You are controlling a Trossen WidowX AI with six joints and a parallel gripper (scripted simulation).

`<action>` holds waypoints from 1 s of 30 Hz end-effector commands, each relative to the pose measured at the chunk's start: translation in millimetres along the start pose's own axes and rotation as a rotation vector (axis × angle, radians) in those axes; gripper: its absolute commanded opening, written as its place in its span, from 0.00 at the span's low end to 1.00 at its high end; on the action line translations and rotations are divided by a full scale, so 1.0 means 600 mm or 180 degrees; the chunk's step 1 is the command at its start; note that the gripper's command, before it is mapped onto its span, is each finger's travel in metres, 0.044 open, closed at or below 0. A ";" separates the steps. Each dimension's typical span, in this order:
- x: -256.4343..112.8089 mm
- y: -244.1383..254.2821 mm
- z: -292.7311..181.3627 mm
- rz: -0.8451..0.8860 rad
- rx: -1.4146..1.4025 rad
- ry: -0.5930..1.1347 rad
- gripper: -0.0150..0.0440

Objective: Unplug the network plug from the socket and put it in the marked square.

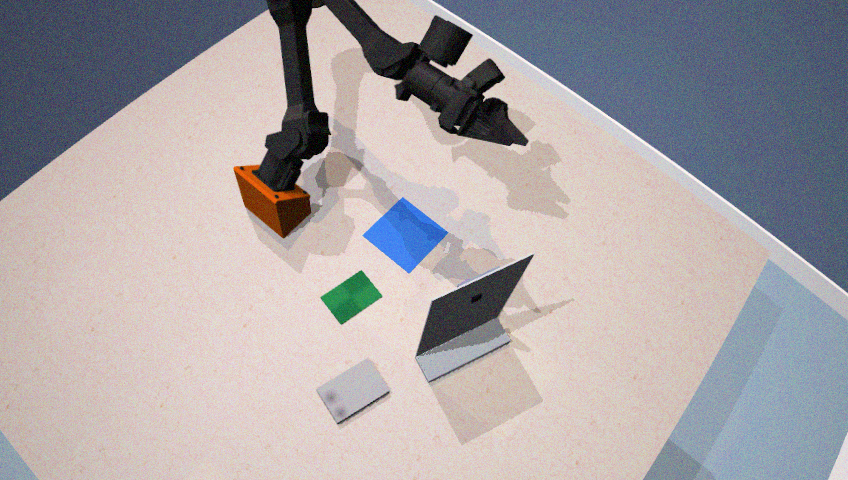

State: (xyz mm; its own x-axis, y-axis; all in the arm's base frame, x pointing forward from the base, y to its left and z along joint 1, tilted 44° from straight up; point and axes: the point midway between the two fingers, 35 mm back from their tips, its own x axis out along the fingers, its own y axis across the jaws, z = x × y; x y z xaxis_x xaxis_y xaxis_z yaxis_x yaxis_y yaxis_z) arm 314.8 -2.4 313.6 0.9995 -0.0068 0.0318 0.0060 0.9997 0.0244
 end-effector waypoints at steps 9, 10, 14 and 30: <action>0.001 -0.001 -0.036 -0.0032 0.0832 0.0048 0.53; 0.001 -0.001 -0.041 -0.0038 0.0943 0.0054 0.52; 0.001 -0.002 -0.060 -0.0061 0.1386 0.0076 0.52; -0.009 -0.004 -0.136 -0.0188 0.3156 0.0135 0.52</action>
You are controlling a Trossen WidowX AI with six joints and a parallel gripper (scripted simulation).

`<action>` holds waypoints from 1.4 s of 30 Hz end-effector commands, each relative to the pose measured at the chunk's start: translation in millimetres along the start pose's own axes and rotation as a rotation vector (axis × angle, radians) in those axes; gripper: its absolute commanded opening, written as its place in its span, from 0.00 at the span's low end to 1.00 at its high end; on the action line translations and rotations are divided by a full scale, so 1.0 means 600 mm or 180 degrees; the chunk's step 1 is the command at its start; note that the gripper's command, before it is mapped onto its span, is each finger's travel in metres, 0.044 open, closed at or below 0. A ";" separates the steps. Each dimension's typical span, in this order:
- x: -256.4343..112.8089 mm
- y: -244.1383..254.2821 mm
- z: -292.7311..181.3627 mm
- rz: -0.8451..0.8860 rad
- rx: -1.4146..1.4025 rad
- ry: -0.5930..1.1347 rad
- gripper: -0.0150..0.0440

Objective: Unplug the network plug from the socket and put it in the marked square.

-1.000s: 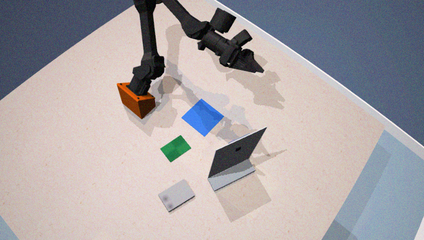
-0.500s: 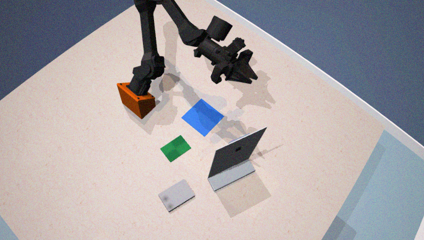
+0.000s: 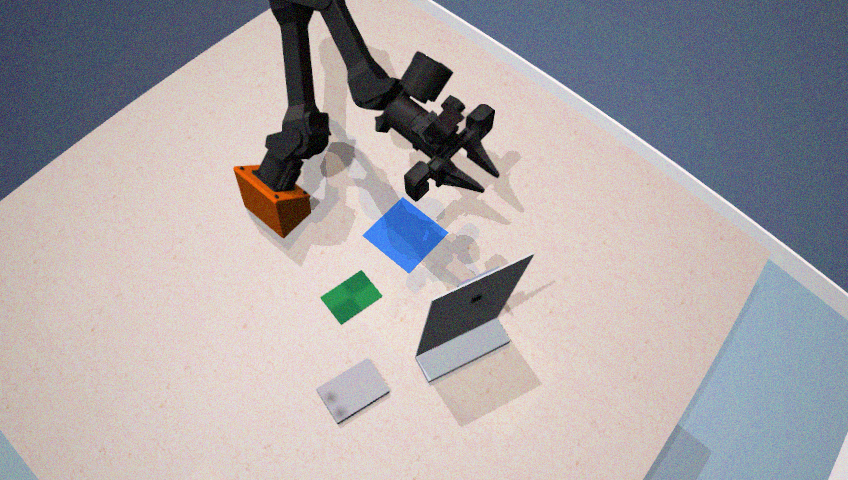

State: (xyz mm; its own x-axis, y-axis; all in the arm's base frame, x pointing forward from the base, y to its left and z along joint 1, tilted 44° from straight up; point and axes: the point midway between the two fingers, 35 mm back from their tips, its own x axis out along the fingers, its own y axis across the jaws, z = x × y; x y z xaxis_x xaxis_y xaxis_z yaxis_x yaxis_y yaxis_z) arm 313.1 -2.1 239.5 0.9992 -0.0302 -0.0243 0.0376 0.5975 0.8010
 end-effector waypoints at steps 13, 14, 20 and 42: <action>-0.014 -0.060 -0.043 -0.0133 0.1712 -0.0014 0.52; -0.016 -0.064 -0.045 -0.0141 0.1822 -0.0017 0.52; -0.024 -0.086 -0.061 -0.0188 0.2482 -0.0040 0.52; -0.061 -0.151 -0.105 -0.0319 0.4511 -0.0180 0.52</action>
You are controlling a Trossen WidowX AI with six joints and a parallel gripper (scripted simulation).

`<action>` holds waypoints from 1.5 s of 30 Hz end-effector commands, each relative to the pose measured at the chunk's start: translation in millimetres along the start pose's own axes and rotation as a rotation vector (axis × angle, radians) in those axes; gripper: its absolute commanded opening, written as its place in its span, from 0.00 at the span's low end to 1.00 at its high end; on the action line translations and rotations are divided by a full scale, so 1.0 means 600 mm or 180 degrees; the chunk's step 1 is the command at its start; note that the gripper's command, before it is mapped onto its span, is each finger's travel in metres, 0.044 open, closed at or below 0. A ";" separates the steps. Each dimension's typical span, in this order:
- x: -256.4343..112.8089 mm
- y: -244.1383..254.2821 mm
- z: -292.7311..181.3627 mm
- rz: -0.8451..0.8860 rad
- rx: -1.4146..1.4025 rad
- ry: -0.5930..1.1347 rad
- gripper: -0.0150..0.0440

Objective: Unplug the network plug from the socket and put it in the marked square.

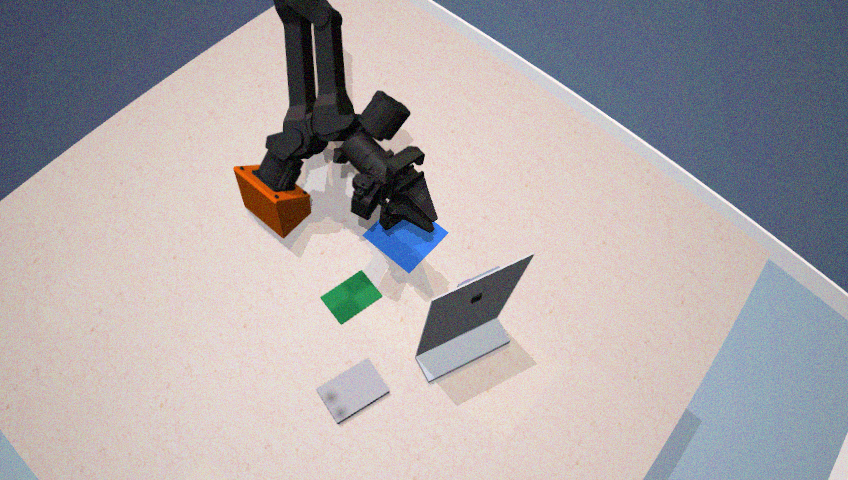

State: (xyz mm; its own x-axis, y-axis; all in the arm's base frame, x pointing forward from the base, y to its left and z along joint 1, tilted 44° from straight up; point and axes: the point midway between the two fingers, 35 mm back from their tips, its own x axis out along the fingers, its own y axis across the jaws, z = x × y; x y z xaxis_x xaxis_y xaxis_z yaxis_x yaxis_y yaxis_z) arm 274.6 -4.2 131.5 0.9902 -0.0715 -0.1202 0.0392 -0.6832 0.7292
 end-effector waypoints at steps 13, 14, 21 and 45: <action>0.025 0.004 0.002 0.0026 0.0084 0.0011 0.52; 0.028 0.004 0.003 0.0027 0.0082 0.0012 0.52; 0.046 0.005 0.006 0.0035 0.0068 0.0023 0.52; 0.099 -0.001 0.029 0.0075 0.0079 0.0062 0.52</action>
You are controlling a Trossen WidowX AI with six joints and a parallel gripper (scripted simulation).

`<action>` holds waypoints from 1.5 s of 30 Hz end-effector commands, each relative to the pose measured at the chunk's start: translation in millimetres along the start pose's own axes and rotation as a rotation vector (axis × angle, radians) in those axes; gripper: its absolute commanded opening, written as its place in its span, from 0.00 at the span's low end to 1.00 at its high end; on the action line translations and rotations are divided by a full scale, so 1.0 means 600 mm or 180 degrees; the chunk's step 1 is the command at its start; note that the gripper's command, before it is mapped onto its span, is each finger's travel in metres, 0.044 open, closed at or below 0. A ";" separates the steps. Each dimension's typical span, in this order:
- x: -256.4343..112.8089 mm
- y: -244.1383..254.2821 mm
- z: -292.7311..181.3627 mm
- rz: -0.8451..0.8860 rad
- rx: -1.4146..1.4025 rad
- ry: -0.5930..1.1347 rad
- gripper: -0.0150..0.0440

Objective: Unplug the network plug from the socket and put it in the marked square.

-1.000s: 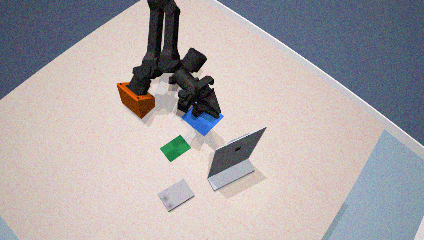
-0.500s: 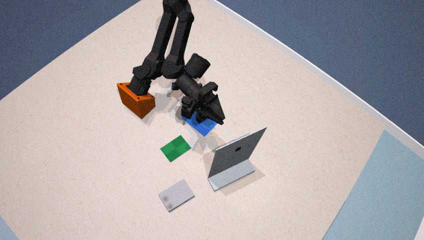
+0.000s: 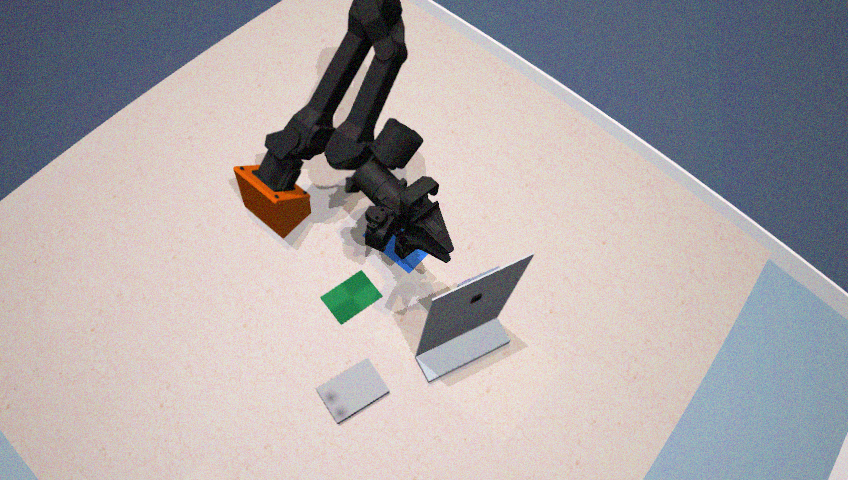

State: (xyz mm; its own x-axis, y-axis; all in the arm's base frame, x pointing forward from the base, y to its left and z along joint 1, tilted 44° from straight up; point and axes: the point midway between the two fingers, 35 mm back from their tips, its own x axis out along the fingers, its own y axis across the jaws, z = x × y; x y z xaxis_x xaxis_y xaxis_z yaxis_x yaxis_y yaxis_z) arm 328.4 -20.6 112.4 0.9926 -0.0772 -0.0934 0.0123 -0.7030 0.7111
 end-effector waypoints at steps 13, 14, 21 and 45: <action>0.030 0.002 0.004 0.0003 -0.0017 0.0017 0.52; 0.032 0.002 0.004 0.0003 -0.0017 0.0018 0.52; 0.046 0.002 0.008 0.0005 -0.0017 0.0019 0.52; 0.094 0.001 0.024 0.0009 -0.0019 0.0023 0.52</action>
State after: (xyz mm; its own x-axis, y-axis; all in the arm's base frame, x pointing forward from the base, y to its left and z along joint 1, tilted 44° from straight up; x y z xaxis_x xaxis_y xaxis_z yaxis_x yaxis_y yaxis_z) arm 379.5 -34.9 98.8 0.9932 -0.0772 -0.0877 0.0083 -0.7022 0.7119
